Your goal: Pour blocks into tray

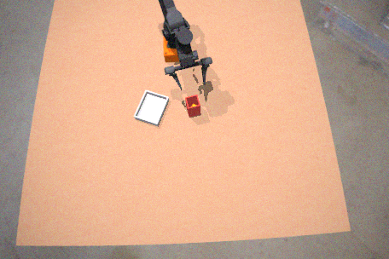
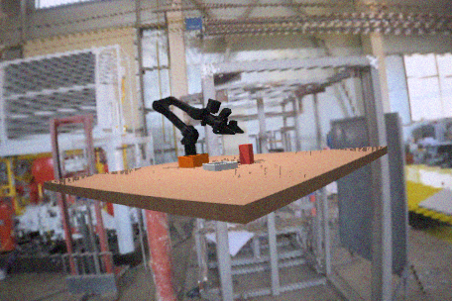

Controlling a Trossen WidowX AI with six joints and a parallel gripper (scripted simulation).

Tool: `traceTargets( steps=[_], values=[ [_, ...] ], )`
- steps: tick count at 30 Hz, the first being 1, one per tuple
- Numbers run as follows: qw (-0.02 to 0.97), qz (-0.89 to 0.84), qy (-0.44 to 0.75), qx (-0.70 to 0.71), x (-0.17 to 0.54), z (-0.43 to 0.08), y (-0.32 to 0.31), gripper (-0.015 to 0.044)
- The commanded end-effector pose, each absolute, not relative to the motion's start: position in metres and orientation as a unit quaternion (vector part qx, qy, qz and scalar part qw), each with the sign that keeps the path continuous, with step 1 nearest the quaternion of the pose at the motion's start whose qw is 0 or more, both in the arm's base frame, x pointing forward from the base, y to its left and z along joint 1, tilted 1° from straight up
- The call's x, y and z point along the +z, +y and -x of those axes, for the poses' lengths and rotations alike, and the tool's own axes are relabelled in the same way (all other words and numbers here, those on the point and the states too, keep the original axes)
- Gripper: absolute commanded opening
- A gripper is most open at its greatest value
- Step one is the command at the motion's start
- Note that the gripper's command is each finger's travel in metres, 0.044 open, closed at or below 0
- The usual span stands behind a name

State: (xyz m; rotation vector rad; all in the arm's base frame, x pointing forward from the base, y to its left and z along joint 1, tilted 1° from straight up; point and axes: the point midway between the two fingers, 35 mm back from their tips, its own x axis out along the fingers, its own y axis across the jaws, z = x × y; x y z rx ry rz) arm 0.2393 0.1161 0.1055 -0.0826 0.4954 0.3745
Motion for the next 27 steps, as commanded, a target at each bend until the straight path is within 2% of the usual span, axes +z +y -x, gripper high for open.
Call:
traceTargets(
  steps=[1,27],
  values=[
    [0.951,0.052,0.242,0.186,0.104,-0.240,0.114,0.0440],
    [0.950,0.054,0.245,0.186,0.040,-0.242,0.114,0.0440]
  ],
)
